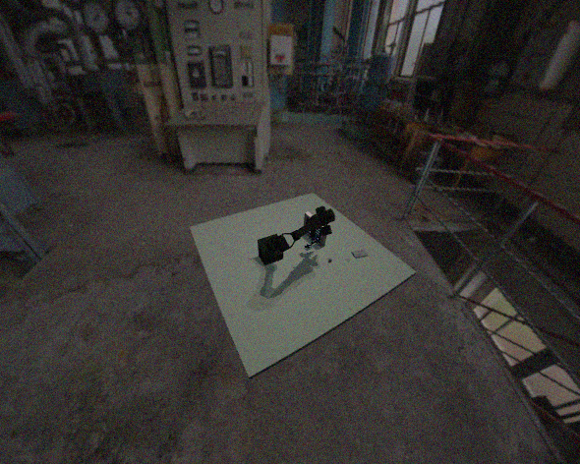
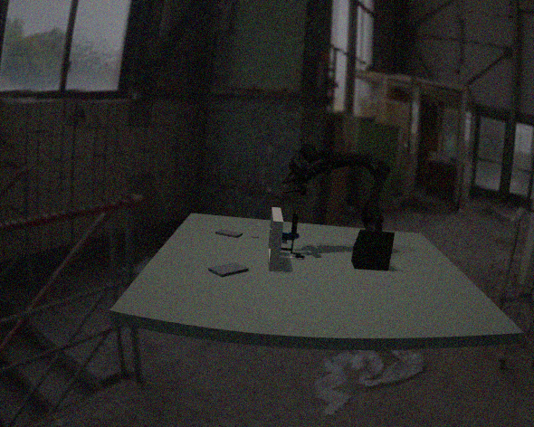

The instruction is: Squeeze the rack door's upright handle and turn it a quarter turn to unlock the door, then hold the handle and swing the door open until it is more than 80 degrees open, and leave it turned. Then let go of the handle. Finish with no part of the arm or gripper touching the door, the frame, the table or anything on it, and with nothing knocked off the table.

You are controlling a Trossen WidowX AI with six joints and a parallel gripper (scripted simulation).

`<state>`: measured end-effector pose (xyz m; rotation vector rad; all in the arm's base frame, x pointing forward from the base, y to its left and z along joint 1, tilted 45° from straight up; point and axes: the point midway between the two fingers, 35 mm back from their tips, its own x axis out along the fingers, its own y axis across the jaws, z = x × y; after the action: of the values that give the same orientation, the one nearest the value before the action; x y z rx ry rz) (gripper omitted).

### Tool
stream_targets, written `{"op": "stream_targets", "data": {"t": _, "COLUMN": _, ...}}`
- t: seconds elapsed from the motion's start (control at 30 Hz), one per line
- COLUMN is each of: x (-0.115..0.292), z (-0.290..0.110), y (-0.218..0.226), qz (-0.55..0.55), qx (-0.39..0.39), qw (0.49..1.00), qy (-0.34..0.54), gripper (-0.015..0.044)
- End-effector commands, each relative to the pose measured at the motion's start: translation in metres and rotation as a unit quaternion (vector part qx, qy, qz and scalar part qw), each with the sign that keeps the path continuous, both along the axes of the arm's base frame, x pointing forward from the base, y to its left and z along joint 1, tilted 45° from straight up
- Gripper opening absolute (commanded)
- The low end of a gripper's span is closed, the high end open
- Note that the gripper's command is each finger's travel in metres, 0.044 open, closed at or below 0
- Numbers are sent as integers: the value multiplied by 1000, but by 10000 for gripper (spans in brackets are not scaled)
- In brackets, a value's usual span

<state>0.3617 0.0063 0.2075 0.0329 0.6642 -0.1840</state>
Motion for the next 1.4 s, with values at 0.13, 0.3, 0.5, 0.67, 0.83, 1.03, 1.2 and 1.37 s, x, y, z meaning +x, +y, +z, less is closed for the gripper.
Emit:
{"op": "stream_targets", "data": {"t": 0.13, "x": 0, "z": -30, "y": 6, "qz": -28, "qx": -23, "qw": 994, "qy": 105, "gripper": 292}}
{"op": "stream_targets", "data": {"t": 0.3, "x": -3, "z": -46, "y": 9, "qz": -43, "qx": -44, "qw": 984, "qy": 164, "gripper": 292}}
{"op": "stream_targets", "data": {"t": 0.5, "x": -8, "z": -61, "y": 12, "qz": -59, "qx": -77, "qw": 968, "qy": 232, "gripper": 292}}
{"op": "stream_targets", "data": {"t": 0.67, "x": -13, "z": -72, "y": 14, "qz": -71, "qx": -109, "qw": 950, "qy": 284, "gripper": 292}}
{"op": "stream_targets", "data": {"t": 0.83, "x": -19, "z": -80, "y": 16, "qz": -82, "qx": -147, "qw": 929, "qy": 331, "gripper": 292}}
{"op": "stream_targets", "data": {"t": 1.03, "x": -24, "z": -86, "y": 18, "qz": -91, "qx": -196, "qw": 899, "qy": 382, "gripper": 292}}
{"op": "stream_targets", "data": {"t": 1.2, "x": -28, "z": -89, "y": 21, "qz": -96, "qx": -241, "qw": 870, "qy": 419, "gripper": 292}}
{"op": "stream_targets", "data": {"t": 1.37, "x": -30, "z": -90, "y": 23, "qz": -99, "qx": -281, "qw": 844, "qy": 447, "gripper": 292}}
